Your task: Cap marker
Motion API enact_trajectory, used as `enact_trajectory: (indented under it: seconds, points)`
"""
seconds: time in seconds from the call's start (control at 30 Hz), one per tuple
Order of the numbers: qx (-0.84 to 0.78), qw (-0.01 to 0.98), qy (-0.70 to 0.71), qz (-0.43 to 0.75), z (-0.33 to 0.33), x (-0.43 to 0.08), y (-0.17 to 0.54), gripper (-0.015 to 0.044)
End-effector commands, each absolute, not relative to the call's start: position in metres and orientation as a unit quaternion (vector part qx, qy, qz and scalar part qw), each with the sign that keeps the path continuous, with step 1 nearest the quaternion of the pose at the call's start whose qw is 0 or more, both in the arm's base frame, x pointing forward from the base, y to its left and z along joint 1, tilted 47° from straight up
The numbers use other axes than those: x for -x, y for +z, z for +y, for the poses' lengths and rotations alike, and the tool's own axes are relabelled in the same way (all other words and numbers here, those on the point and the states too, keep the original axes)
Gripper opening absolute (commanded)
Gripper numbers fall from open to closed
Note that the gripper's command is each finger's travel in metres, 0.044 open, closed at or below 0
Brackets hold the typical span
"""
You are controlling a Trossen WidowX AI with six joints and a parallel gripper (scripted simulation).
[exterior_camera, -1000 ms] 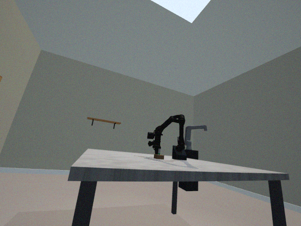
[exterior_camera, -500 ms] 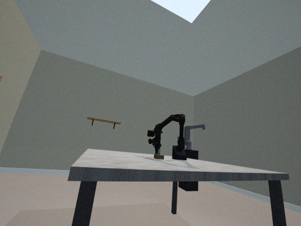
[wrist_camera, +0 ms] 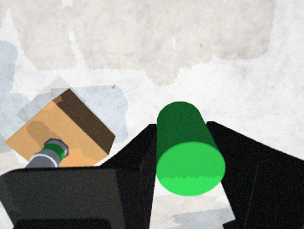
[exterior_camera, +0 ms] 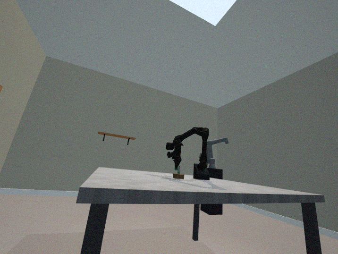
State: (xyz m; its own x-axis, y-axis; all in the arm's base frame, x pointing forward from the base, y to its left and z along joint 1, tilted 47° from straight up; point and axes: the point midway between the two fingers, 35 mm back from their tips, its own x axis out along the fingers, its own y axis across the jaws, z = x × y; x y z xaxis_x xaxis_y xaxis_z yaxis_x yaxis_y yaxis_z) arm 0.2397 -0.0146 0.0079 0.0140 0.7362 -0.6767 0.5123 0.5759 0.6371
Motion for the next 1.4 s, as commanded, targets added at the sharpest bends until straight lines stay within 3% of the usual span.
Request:
enact_trajectory:
  seconds: [0.0,0.7,1.37]
  points:
    - [-0.444,0.56,0.103,0.692,-0.014,-0.246,0.02,0.0]
    - [-0.445,0.559,0.104,0.692,0.02,-0.262,0.122,0.0]
    - [-0.445,0.559,0.104,0.692,0.035,-0.263,0.109,0.0]
